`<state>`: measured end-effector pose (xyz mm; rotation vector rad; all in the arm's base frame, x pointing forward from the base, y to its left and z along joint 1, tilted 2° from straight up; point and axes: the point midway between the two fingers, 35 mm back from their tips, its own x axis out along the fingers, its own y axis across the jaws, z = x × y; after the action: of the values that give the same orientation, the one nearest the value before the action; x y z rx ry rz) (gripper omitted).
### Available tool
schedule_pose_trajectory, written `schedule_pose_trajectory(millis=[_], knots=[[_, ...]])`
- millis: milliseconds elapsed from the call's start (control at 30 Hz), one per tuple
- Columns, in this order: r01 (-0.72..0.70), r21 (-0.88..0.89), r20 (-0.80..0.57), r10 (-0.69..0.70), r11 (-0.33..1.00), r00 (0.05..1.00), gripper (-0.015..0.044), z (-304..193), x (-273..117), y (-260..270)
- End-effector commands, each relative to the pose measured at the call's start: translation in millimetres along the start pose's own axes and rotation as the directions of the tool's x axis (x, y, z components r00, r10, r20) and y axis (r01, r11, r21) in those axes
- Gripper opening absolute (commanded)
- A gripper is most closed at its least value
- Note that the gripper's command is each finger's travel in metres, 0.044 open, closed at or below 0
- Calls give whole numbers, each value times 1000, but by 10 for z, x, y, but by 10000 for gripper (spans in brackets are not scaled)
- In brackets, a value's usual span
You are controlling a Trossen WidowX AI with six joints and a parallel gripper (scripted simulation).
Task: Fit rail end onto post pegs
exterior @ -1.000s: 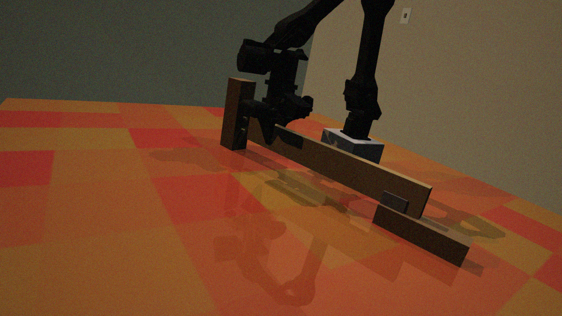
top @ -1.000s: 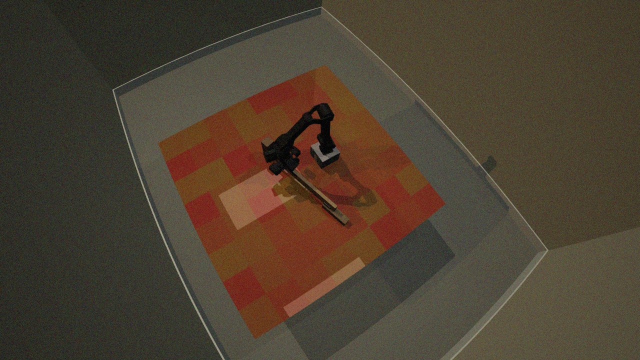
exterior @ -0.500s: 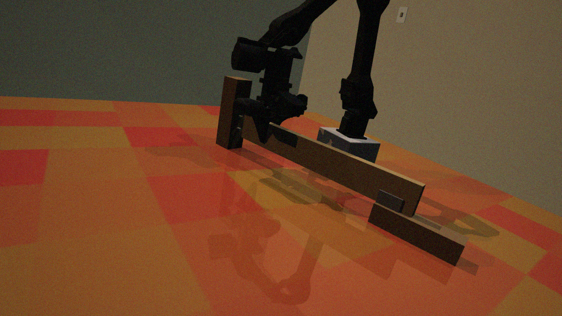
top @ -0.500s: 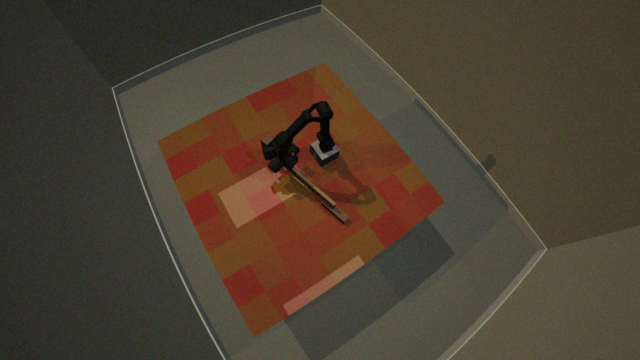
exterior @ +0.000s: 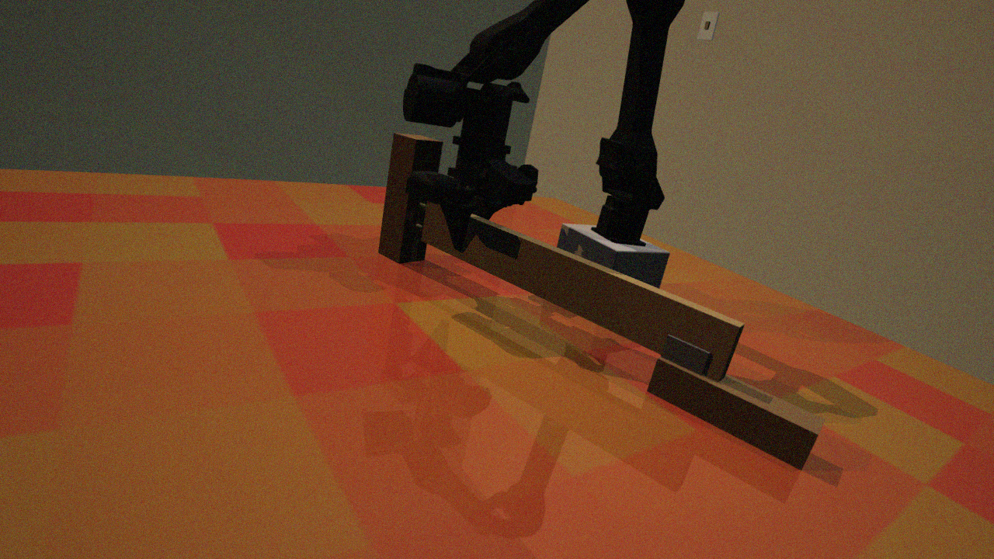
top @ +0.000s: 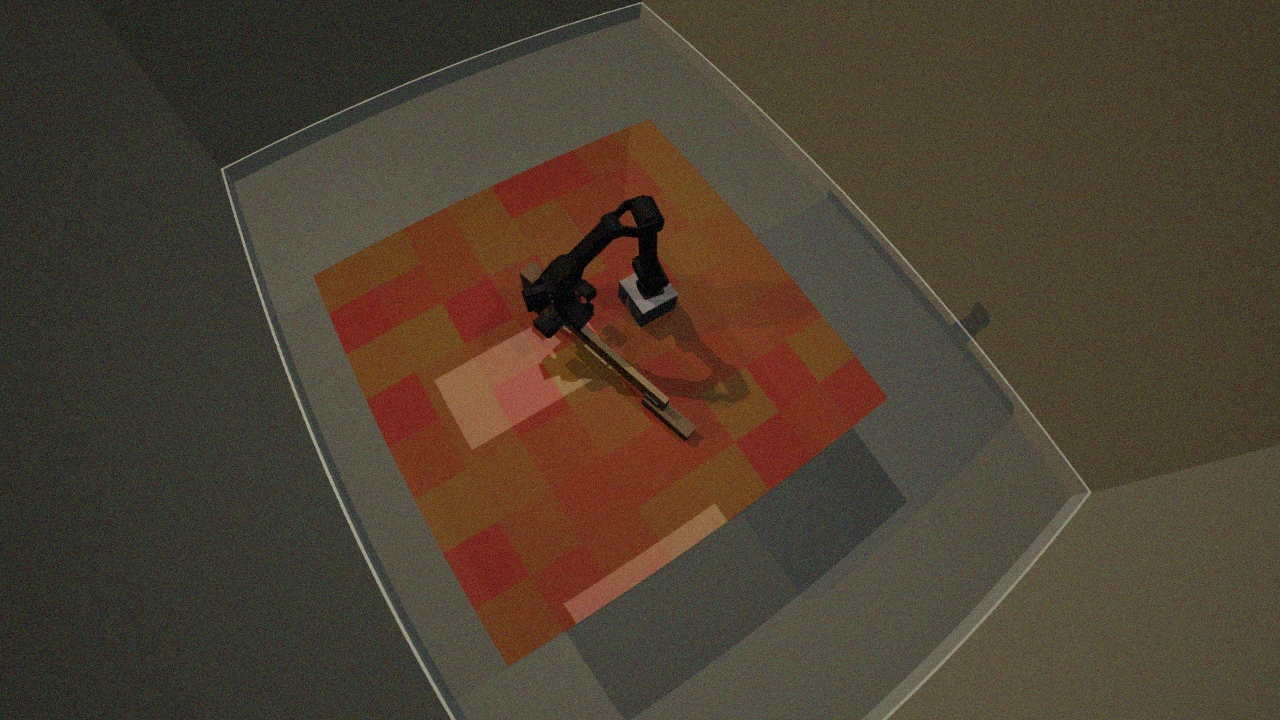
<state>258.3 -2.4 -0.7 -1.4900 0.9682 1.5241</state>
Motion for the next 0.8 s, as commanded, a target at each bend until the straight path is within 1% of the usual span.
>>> schedule_pose_trajectory(millis=[0, 767], knots=[[1, 0, -2, -1, 1000, 1000, 0, -22, -6, -1], [1, 0, -2, -1, 1000, 1000, 0, -93, -7, -2]])
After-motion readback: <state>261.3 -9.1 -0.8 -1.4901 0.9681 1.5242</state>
